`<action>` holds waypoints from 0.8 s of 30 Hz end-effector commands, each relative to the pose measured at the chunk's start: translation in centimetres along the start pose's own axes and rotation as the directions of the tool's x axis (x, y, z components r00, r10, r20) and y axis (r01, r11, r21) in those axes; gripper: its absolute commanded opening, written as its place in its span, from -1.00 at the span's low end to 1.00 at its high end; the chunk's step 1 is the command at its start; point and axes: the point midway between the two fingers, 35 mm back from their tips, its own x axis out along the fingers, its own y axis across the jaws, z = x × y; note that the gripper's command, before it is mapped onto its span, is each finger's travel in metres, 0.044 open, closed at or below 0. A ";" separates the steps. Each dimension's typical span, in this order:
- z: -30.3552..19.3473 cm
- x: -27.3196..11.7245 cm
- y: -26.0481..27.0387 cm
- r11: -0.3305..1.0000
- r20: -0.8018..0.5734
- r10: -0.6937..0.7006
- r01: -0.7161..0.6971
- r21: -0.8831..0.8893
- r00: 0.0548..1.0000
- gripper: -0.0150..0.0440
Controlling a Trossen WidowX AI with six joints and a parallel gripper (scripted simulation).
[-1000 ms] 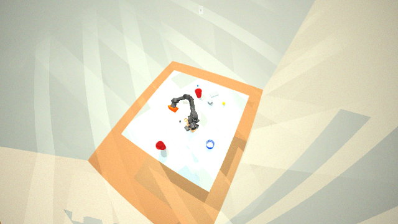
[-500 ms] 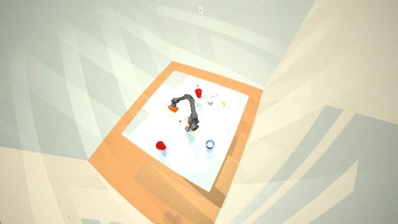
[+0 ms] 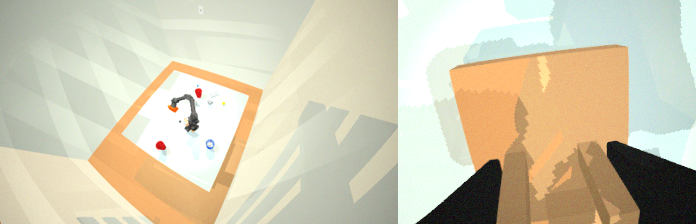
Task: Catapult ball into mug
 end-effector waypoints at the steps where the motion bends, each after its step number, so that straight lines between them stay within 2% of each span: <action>1: 0.0 -0.1 -0.1 1.000 0.000 -0.002 0.002 -0.001 1.000 -0.11; 5: 0.1 -3.2 -0.1 1.000 0.000 -0.003 0.003 0.000 1.000 -0.47; 6: 0.0 -4.2 -0.1 1.000 0.000 -0.003 0.003 0.000 1.000 -0.49; 10: 0.0 -5.0 -0.1 1.000 0.000 -0.002 0.002 0.001 1.000 -0.49; 24: 0.2 -3.1 -0.1 1.000 0.004 0.001 -0.001 0.004 1.000 -0.49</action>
